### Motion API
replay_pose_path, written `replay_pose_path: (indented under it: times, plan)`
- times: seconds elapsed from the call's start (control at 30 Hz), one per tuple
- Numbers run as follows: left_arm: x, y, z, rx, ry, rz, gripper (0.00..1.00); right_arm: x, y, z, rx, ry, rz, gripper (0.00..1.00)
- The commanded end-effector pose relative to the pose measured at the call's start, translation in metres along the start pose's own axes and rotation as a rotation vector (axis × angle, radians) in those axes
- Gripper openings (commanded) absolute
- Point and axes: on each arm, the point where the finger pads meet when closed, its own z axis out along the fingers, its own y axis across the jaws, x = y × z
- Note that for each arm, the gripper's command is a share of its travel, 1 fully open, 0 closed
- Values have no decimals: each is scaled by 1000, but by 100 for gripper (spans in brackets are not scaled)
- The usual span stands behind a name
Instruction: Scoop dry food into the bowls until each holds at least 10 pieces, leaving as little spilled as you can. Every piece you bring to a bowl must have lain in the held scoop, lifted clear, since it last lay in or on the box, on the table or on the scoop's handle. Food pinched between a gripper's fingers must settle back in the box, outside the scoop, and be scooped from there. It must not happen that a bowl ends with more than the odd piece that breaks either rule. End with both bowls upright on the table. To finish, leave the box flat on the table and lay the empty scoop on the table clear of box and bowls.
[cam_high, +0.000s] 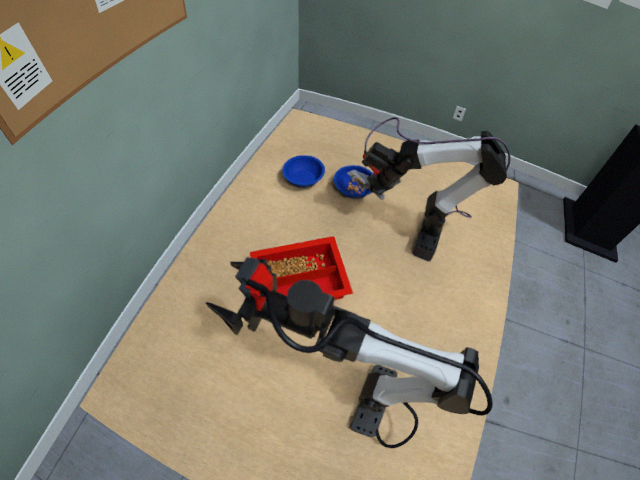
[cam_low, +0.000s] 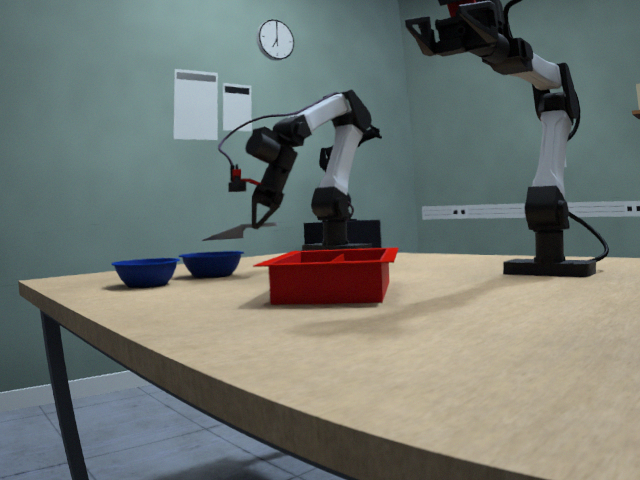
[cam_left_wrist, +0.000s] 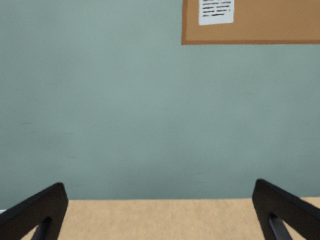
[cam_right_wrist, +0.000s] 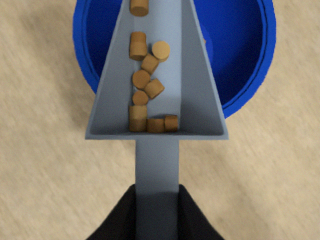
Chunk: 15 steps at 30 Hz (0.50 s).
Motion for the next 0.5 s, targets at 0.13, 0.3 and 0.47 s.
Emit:
replay_pose_path:
  times: [0.13,0.3,0.47]
  plan:
    - [-16,0,-4,0,-40,-1,100,-17,8,-9,-22,-23,76,0]
    - [-16,0,-4,0,-40,-1,100,-21,11,-11,-24,-25,104,0]
    - [-16,0,-4,0,-40,-1,100,-26,13,-13,-33,-38,129,0]
